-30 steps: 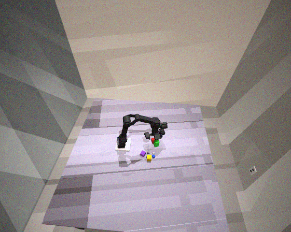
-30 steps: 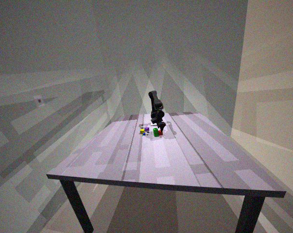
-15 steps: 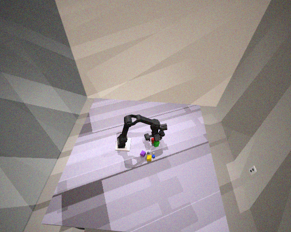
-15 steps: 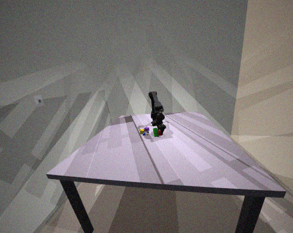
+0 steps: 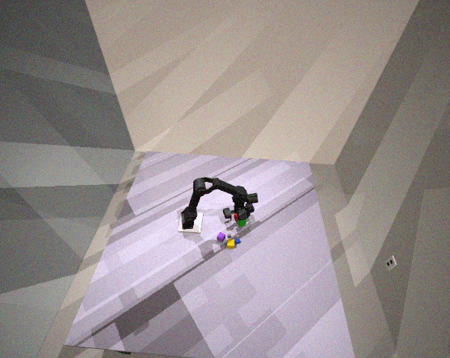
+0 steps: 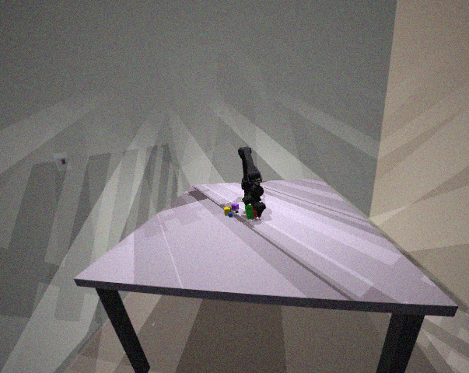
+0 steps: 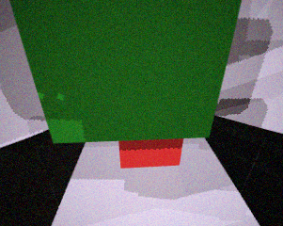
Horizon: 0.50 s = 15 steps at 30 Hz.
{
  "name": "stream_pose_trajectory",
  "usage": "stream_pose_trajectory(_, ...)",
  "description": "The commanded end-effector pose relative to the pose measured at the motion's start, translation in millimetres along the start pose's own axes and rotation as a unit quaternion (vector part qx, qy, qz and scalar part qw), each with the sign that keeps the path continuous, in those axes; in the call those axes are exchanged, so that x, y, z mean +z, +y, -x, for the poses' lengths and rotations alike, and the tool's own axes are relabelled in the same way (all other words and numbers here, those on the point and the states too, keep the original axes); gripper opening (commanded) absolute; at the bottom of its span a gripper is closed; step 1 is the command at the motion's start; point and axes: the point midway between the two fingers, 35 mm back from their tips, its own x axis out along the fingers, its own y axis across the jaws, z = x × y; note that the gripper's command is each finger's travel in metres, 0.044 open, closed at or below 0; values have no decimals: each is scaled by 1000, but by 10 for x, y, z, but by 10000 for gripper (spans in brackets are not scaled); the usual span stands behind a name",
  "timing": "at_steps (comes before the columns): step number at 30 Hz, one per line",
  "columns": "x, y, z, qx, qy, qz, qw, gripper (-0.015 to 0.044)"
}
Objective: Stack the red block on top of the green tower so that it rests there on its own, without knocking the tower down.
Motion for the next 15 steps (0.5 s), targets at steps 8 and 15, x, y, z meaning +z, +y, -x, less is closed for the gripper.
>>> stream_pose_trajectory(8, 6, -8, -16, -1, -2, 0, 1000, 440)
stream_pose_trajectory(15, 6, -8, -12, -1, -2, 0, 1000, 309)
